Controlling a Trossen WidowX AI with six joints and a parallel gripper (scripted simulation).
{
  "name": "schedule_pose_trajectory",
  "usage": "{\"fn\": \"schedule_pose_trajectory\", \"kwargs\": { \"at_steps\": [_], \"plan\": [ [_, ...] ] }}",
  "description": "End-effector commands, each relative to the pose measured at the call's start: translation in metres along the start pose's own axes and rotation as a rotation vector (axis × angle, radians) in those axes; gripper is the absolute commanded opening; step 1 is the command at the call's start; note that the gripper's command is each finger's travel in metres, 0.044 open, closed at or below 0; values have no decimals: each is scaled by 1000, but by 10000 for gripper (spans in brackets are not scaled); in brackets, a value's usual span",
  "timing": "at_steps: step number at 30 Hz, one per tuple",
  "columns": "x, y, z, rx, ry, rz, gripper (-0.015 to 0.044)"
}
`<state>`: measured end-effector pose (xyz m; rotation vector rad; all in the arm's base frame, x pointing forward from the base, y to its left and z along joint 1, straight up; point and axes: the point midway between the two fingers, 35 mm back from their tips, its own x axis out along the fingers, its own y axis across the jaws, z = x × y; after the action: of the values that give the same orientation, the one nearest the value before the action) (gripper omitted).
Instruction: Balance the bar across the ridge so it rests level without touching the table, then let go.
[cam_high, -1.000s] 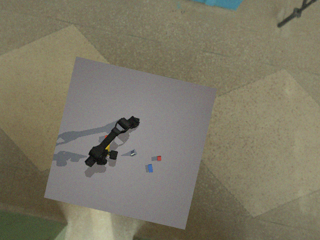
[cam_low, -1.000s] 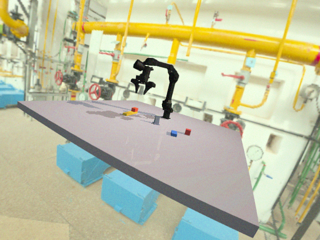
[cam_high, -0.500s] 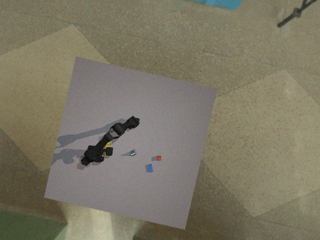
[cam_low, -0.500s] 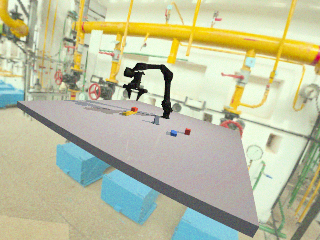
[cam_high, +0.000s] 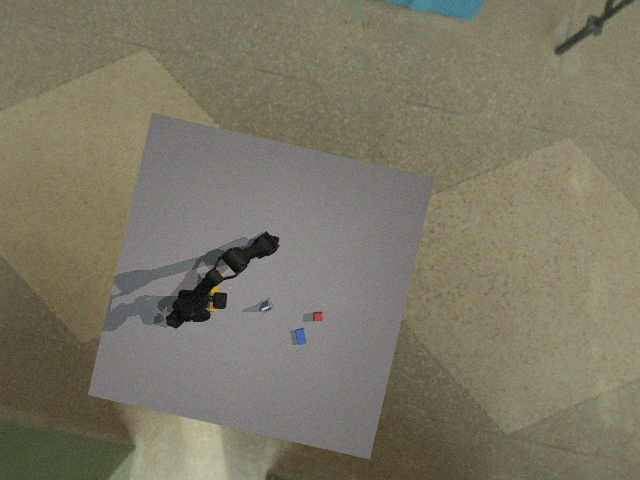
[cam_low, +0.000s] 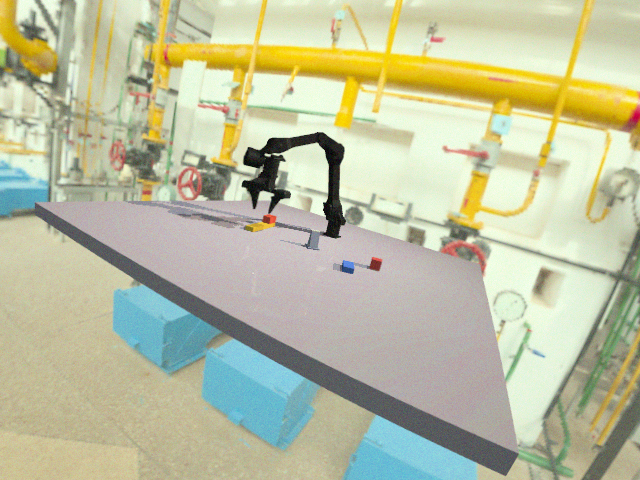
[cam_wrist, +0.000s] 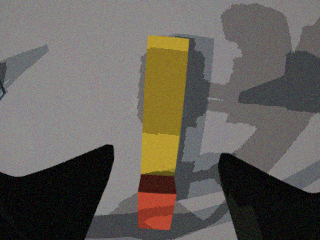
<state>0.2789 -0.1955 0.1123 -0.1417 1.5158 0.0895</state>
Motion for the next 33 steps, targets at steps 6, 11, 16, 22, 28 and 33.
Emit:
{"fn": "schedule_pose_trajectory", "kwargs": {
  "at_steps": [6, 11, 16, 22, 28, 33],
  "plan": [
    [35, 3, -5, -5, 23, 12, 315],
    [36, 3, -5, -5, 23, 12, 315],
    [41, 3, -5, -5, 23, 12, 315],
    [50, 3, -5, -5, 23, 12, 315],
    [60, 3, -6, -5, 23, 12, 315],
    [61, 3, -6, -5, 23, 12, 315]
  ]
}}
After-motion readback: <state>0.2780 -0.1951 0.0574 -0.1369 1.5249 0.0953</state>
